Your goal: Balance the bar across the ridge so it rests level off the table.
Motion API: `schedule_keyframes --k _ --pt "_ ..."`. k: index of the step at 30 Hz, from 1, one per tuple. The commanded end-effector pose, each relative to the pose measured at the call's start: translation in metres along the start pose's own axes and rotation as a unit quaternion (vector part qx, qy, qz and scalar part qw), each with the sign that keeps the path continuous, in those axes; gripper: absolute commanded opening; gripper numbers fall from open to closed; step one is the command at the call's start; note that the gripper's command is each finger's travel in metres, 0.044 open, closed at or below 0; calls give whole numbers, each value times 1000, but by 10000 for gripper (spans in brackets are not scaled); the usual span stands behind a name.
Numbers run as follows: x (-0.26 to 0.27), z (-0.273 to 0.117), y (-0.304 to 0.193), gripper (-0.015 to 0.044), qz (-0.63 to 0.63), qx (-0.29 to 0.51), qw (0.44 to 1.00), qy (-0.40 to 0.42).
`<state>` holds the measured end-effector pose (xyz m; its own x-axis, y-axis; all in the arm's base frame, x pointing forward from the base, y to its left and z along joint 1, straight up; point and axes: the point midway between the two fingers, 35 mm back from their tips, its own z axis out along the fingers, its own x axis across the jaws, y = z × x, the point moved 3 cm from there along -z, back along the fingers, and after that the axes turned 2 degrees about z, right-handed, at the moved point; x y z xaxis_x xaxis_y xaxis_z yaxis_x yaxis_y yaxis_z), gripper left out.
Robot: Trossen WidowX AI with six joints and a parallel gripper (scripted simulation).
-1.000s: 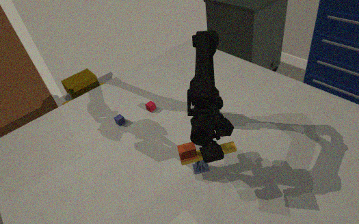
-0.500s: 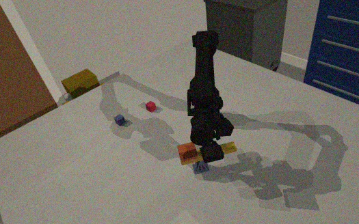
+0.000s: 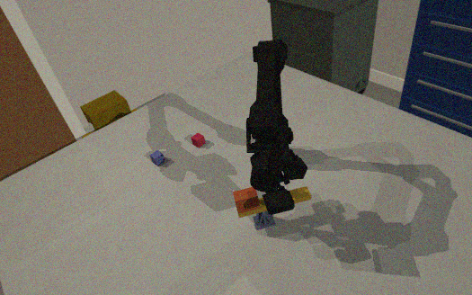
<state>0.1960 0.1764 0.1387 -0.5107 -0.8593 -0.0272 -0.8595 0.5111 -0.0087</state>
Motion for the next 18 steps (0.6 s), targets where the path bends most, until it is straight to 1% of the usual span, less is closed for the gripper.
schedule_keyframes --k 1,9,10,14,18 --pt "0 0 0 211 0 0 1000 0" --pt "0 0 0 421 0 0 1000 0" --pt "0 0 0 440 0 0 1000 0" --pt "-1 -7 0 440 0 0 1000 0" --pt "-5 -50 -2 440 0 0 1000 0"
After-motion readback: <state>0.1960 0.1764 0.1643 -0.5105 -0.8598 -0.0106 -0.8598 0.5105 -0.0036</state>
